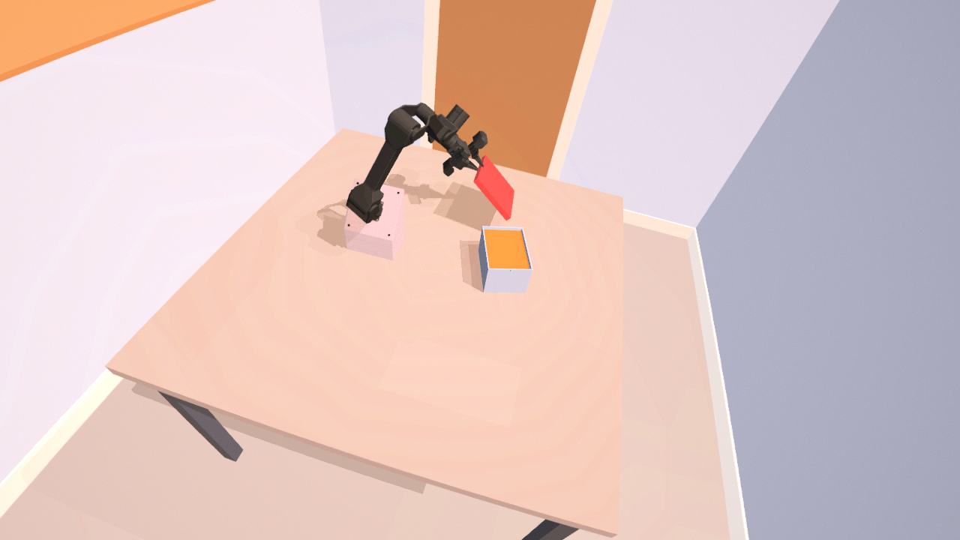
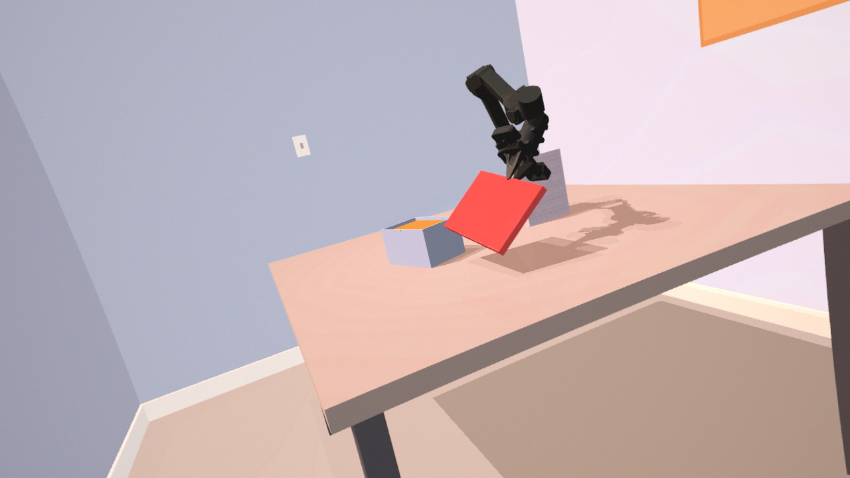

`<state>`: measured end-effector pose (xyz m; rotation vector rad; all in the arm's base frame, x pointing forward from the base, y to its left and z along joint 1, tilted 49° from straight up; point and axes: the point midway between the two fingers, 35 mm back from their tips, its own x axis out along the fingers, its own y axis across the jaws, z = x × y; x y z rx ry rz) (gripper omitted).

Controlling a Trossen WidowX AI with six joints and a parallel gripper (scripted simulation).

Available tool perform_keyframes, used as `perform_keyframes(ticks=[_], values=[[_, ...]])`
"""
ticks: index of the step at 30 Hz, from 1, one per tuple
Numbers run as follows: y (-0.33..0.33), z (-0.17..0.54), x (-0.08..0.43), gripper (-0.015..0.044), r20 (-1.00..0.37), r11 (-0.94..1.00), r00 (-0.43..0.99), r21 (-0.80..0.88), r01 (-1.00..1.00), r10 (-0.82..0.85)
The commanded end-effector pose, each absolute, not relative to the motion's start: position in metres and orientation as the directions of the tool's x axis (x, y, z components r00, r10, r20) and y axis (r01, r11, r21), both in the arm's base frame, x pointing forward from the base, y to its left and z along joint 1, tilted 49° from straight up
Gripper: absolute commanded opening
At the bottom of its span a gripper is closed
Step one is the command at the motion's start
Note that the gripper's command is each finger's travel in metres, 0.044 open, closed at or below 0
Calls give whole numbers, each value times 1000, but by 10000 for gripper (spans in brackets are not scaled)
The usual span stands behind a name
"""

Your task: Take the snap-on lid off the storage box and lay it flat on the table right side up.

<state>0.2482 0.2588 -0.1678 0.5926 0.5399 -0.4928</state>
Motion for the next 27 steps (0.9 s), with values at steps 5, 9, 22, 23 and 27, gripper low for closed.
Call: perform_keyframes(ticks=[5, 9, 22, 23, 27], values=[[254, -171, 248, 0, -594, 728, 757, 386, 566, -273], [252, -173, 248, 0, -594, 728, 757, 386, 566, -273], [244, -180, 249, 0, -594, 728, 757, 386, 566, -273], [244, -181, 249, 0, -594, 728, 757, 386, 566, -273], [241, -183, 249, 0, -593, 728, 757, 386, 566, -273]])
